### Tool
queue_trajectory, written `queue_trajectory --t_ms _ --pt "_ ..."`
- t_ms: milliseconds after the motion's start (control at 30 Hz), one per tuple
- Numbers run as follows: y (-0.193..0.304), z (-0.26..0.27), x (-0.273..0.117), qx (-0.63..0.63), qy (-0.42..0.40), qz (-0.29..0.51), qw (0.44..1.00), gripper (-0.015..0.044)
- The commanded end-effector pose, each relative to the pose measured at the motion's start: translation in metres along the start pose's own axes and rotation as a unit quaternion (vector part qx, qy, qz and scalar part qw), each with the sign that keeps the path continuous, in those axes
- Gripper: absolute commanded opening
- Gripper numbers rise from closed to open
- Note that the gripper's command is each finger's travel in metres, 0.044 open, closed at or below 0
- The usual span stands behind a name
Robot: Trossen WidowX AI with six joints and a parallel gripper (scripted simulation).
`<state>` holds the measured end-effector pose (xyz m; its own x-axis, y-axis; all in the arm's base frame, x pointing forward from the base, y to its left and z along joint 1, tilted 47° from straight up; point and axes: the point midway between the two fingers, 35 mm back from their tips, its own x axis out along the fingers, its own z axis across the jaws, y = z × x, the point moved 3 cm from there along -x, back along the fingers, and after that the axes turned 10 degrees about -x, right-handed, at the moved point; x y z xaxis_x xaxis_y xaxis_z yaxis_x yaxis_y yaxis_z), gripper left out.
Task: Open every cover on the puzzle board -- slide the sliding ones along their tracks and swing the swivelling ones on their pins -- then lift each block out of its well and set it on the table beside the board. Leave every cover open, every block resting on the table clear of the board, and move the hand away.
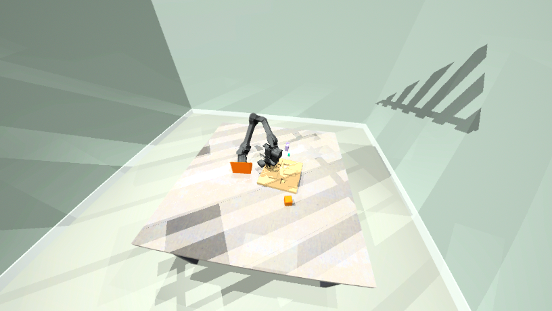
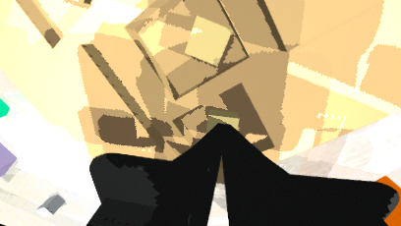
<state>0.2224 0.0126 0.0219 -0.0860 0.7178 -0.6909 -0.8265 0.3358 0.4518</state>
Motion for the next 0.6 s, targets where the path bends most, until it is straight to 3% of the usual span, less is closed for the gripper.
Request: queue_trajectory --t_ms 0,267,433,567 --pt "0.000 0.000 -0.002 0.000 0.000 0.001 1.000 0.0000" --pt "0.000 0.001 -0.012 0.002 0.002 0.002 1.000 0.0000" --pt "0.000 0.001 -0.023 0.004 0.001 0.003 1.000 0.0131" --pt "-0.001 0.001 -0.042 0.004 0.002 0.002 1.000 0.0144"
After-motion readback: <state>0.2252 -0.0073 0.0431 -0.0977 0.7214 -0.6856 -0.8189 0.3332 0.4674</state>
